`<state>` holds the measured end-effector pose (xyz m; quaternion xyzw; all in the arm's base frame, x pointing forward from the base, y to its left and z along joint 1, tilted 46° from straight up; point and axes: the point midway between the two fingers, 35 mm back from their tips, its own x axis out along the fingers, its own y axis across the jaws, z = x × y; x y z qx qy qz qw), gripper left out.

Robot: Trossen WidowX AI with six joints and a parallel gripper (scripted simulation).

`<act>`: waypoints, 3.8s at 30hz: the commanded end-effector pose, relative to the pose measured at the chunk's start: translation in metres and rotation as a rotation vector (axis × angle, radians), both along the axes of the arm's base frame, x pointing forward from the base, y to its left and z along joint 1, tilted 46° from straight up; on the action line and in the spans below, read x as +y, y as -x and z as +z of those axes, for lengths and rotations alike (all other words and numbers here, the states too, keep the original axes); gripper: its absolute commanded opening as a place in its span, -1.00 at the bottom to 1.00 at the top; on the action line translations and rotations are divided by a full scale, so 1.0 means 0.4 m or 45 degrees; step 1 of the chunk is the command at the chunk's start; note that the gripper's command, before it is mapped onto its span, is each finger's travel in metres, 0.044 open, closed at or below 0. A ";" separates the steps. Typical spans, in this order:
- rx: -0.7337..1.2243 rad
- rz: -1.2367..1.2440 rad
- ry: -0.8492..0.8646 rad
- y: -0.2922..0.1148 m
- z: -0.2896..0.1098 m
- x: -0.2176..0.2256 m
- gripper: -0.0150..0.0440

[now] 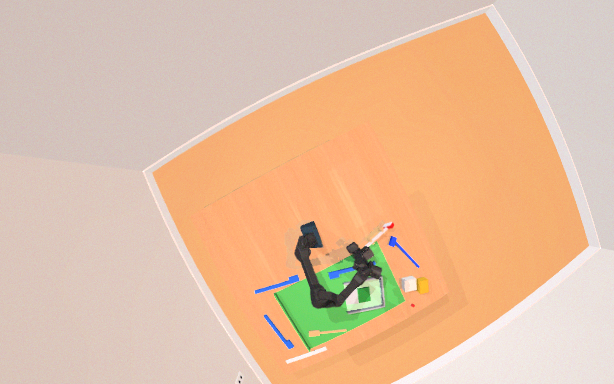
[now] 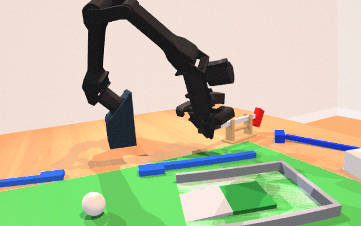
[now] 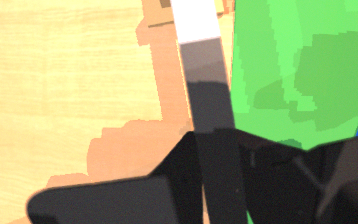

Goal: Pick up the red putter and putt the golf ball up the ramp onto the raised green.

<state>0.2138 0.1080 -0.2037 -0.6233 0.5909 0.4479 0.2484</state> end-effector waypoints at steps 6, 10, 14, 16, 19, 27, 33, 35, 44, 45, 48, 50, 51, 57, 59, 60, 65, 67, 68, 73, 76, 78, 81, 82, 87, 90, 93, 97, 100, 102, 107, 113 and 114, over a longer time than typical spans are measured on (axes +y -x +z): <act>-0.003 0.003 -0.014 -0.013 0.097 0.113 -0.49; -0.002 0.003 -0.014 -0.007 0.159 0.170 -0.49; -0.002 0.002 -0.014 -0.005 0.170 0.180 -0.49; -0.027 -0.012 -0.008 -0.016 0.164 0.163 -0.49; -0.108 -0.140 0.008 -0.043 0.207 0.150 -0.49; -0.338 -0.505 0.056 -0.108 0.332 0.097 -0.49; -0.512 -0.778 0.095 -0.144 0.427 0.046 -0.49; -0.572 -0.865 0.107 -0.153 0.458 0.028 -0.49; -0.848 -1.242 0.150 -0.178 0.591 -0.058 -0.49; -0.877 -1.288 0.158 -0.179 0.607 -0.069 -0.49; -0.966 -1.427 0.183 -0.178 0.655 -0.105 -0.49; -1.026 -1.519 0.200 -0.176 0.686 -0.130 -0.49; -1.056 -1.565 0.209 -0.174 0.702 -0.142 -0.49; -1.240 -1.839 0.263 -0.154 0.793 -0.216 -0.49; -1.302 -1.929 0.282 -0.143 0.823 -0.241 -0.49; -1.334 -1.974 0.291 -0.137 0.838 -0.253 -0.49; -1.494 -2.196 0.340 -0.101 0.909 -0.313 -0.49; -1.537 -2.253 0.353 -0.090 0.927 -0.328 -0.49; -1.543 -2.260 0.355 -0.089 0.929 -0.330 -0.49; -1.542 -2.261 0.359 -0.089 0.928 -0.331 -0.49; -1.536 -2.262 0.394 -0.091 0.919 -0.340 -0.49; -1.527 -2.265 0.435 -0.094 0.907 -0.351 -0.49; -1.511 -2.268 0.507 -0.097 0.888 -0.370 -0.49; -1.505 -2.268 0.531 -0.098 0.881 -0.377 -0.49; -1.481 -2.271 0.616 -0.100 0.857 -0.401 -0.49; -1.482 -2.268 0.618 -0.100 0.854 -0.403 -0.49; -1.484 -2.262 0.621 -0.100 0.848 -0.410 -0.49; -1.488 -2.252 0.628 -0.100 0.836 -0.421 -0.49; -1.490 -2.244 0.633 -0.100 0.827 -0.429 -0.49; -1.492 -2.238 0.636 -0.100 0.822 -0.435 -0.49; -1.495 -2.225 0.645 -0.099 0.808 -0.449 -0.49; -1.490 -2.239 0.647 -0.097 0.808 -0.447 -0.49; -1.490 -2.239 0.647 -0.097 0.808 -0.447 -0.49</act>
